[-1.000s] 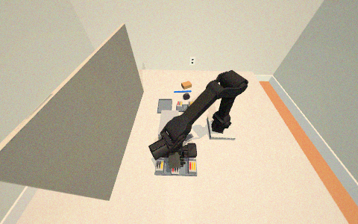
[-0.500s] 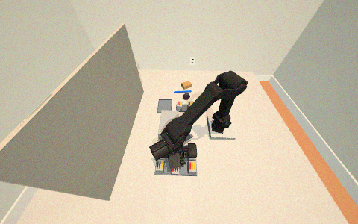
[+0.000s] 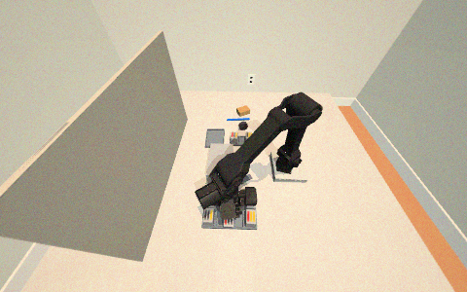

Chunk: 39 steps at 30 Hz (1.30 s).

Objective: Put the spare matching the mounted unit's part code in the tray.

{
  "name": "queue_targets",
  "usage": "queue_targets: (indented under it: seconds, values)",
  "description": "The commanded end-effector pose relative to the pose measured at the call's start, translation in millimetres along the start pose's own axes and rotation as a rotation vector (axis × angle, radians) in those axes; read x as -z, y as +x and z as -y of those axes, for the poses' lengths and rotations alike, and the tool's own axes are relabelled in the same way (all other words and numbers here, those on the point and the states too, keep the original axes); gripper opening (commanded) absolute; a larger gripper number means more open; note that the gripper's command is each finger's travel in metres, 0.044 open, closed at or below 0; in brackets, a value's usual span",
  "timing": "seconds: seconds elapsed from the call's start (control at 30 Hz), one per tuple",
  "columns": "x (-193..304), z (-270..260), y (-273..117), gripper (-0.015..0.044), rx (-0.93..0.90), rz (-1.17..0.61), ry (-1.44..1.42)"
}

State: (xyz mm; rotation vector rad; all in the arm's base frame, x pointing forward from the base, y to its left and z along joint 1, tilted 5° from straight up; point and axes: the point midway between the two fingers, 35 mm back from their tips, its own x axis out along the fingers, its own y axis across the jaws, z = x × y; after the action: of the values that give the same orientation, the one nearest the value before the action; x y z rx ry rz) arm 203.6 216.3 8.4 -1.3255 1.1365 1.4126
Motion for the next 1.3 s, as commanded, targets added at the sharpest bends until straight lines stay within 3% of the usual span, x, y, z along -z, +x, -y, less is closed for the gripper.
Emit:
queue_targets:
  seconds: [0.0,0.13,0.37,0.53,0.83,1.27]
  values:
    - [0.0,0.0,0.0,0.0274,0.0,0.0,0.0]
    - [0.0,0.0,0.0,0.0169,0.0,0.0,0.0]
    - [0.0,0.0,0.0,0.0122,0.0,0.0,0.0]
    - [0.0,0.0,0.0,0.0,0.0,0.0,0.0]
    - [-0.3,0.5,-4.2,0.0,0.0,0.0,0.0]
    - [0.1,-0.4,-79.1,0.0,-0.003,-0.001,0.002]
